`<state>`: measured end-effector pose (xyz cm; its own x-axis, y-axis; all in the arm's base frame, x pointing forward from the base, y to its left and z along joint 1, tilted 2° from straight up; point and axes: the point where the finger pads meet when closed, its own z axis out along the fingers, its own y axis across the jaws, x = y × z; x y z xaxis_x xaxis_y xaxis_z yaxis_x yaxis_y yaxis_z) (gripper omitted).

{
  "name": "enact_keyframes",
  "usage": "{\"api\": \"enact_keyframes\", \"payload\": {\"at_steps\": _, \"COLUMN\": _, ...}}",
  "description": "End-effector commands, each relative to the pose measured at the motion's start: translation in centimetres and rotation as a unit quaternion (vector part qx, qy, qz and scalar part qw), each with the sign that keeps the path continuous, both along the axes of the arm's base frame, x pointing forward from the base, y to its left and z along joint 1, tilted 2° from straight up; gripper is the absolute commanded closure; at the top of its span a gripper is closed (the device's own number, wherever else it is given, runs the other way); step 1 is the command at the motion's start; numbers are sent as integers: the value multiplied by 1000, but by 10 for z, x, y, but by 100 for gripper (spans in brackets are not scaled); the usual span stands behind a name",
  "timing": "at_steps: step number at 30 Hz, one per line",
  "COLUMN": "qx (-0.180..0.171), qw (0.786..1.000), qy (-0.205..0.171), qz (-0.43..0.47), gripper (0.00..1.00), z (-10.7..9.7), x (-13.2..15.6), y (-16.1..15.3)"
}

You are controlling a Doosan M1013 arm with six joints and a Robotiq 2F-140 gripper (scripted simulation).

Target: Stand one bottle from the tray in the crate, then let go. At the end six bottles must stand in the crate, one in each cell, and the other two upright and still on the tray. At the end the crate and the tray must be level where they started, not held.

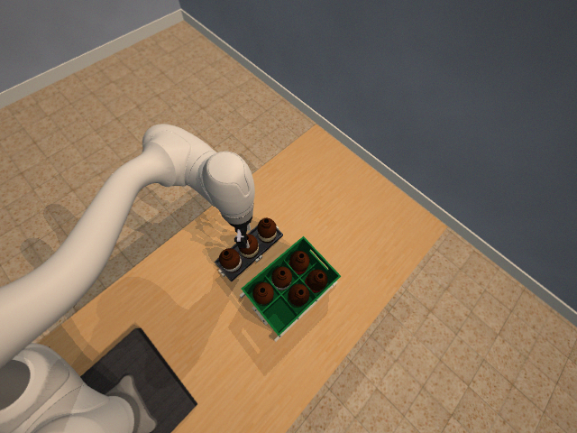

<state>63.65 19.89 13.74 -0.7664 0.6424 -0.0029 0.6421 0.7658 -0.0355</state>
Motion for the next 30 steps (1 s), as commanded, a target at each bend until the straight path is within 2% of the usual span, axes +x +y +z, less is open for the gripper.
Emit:
{"api": "enact_keyframes", "payload": {"at_steps": 1, "qx": 0, "qw": 1000, "qy": 0, "qz": 0, "gripper": 62, "z": -3, "x": 0, "y": 0}}
{"api": "enact_keyframes", "payload": {"at_steps": 11, "qx": 0, "qw": 1000, "qy": 0, "qz": 0, "gripper": 62, "z": -14, "x": 0, "y": 0}}
{"api": "enact_keyframes", "payload": {"at_steps": 30, "qx": 0, "qw": 1000, "qy": 0, "qz": 0, "gripper": 62, "z": -19, "x": 0, "y": -1}}
